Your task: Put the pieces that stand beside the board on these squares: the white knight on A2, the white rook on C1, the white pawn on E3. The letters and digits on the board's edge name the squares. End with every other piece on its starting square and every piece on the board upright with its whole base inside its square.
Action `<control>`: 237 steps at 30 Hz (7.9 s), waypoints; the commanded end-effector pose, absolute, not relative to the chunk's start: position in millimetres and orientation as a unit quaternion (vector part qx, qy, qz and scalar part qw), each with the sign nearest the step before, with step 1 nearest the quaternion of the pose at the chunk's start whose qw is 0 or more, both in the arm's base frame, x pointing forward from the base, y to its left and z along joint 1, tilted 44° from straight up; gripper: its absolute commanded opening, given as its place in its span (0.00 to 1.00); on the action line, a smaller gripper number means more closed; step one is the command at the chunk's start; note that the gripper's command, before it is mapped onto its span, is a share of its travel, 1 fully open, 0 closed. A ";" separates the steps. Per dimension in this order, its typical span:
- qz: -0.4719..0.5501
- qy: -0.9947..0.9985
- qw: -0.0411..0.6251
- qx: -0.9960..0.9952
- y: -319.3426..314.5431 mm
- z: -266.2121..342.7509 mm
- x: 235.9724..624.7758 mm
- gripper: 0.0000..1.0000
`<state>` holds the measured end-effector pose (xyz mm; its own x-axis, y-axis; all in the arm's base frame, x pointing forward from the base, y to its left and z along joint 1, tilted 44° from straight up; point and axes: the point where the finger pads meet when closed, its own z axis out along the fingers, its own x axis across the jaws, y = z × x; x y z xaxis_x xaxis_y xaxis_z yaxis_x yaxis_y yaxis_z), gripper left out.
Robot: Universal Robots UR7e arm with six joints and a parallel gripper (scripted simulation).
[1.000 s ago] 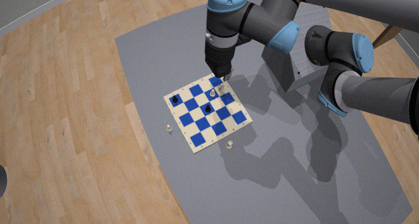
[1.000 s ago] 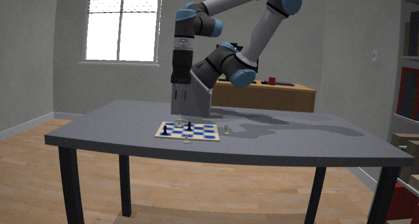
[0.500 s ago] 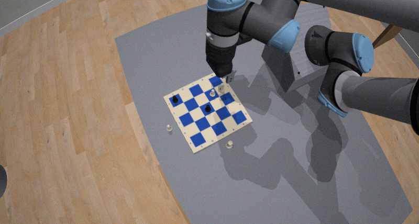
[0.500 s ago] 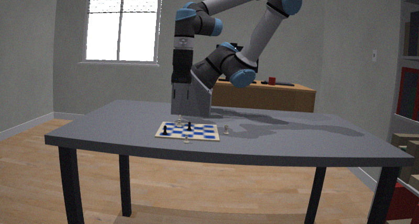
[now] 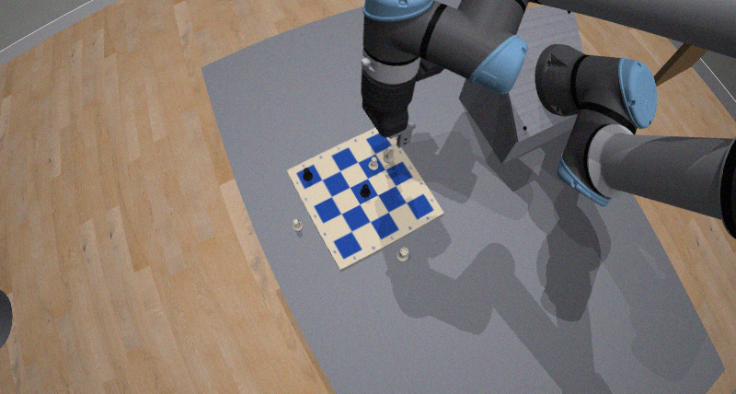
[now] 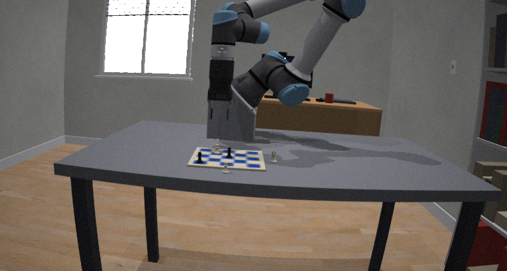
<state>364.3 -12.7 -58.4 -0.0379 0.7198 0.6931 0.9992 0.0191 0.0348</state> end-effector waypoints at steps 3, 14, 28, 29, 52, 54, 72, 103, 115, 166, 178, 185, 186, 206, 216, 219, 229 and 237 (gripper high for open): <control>-0.267 -0.653 0.258 -0.660 -8.8 -51.9 371.1 1.00; -0.231 -0.567 0.286 -0.737 24.3 -23.7 391.6 1.00; -0.174 -0.418 0.325 -0.830 81.7 22.0 418.4 1.00; -0.170 -0.407 0.328 -0.836 86.2 25.6 420.1 1.00; -0.129 -0.302 0.350 -0.877 127.0 56.1 432.1 1.00; -0.129 -0.302 0.350 -0.877 126.9 55.8 432.1 0.73; -0.129 -0.302 0.350 -0.877 126.4 55.6 432.1 0.73; -0.126 -0.301 0.353 -0.877 131.5 50.5 429.9 0.73; -0.127 -0.301 0.353 -0.877 142.3 39.5 430.2 0.73; -0.128 -0.301 0.351 -0.877 163.7 17.2 431.9 0.73; -0.128 -0.301 0.351 -0.877 163.7 17.2 431.9 0.73; -0.128 -0.301 0.351 -0.877 163.7 17.2 431.9 0.73; -0.128 -0.301 0.351 -0.877 163.7 17.2 431.9 0.73; -0.128 -0.301 0.351 -0.877 163.6 17.8 431.4 0.73; -0.128 -0.301 0.351 -0.877 163.6 17.7 431.4 0.73; -0.128 -0.301 0.351 -0.877 163.6 17.7 431.4 0.73; -0.128 -0.301 0.351 -0.877 163.6 17.7 431.4 0.73; -0.128 -0.301 0.351 -0.877 163.6 17.7 431.4 0.73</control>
<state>432.0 163.4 17.4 0.7862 0.4387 0.4353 0.6179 -0.5723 -0.5392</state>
